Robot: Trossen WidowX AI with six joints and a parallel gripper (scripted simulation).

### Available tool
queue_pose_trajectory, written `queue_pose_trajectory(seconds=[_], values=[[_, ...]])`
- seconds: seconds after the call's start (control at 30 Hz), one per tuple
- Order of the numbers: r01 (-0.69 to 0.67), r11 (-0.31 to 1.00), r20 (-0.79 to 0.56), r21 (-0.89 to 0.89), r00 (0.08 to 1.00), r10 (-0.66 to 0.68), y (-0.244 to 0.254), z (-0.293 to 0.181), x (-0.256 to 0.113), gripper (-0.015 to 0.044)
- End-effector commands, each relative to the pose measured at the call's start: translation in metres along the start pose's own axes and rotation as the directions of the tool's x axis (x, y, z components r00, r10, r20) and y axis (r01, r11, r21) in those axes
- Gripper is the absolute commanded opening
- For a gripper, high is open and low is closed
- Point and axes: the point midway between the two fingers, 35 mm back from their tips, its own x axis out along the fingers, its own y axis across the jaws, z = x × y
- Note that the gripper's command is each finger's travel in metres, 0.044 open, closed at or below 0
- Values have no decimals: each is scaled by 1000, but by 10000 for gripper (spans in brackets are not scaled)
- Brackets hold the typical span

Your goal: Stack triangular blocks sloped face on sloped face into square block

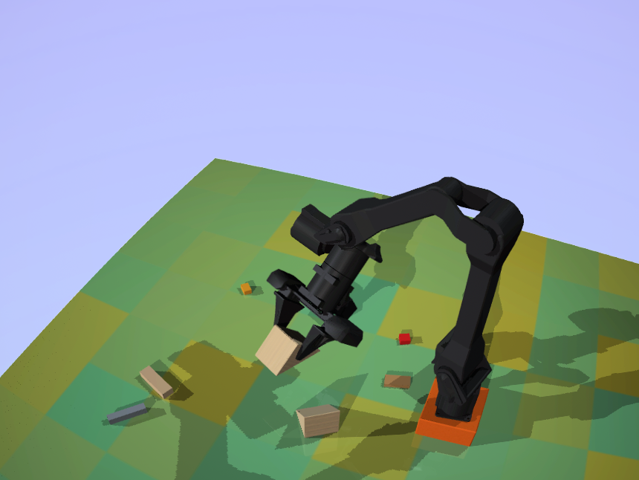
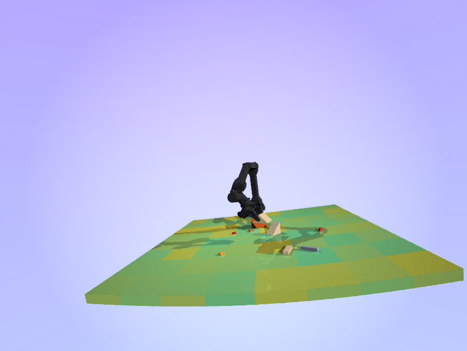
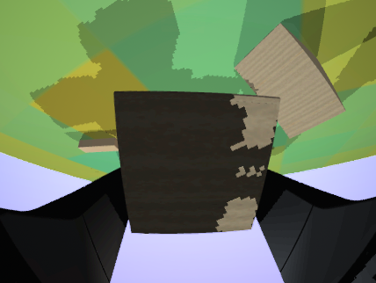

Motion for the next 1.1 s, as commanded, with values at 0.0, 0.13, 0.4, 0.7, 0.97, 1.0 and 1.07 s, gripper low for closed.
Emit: queue_pose_trajectory(seconds=[0.0,0.13,0.4,0.7,0.97,1.0,1.07], values=[[2,1000,4,-21,1000,-2,0,0,0,0],[13,989,27,-144,1000,-9,0,0,2,0],[51,918,76,-392,997,-23,0,0,4,0],[113,763,131,-636,991,-37,0,-1,7,0],[175,568,180,-805,982,-48,-1,-1,9,0],[183,540,186,-822,981,-49,-1,-1,9,0],[198,483,198,-853,979,-51,-1,-2,9,0]])
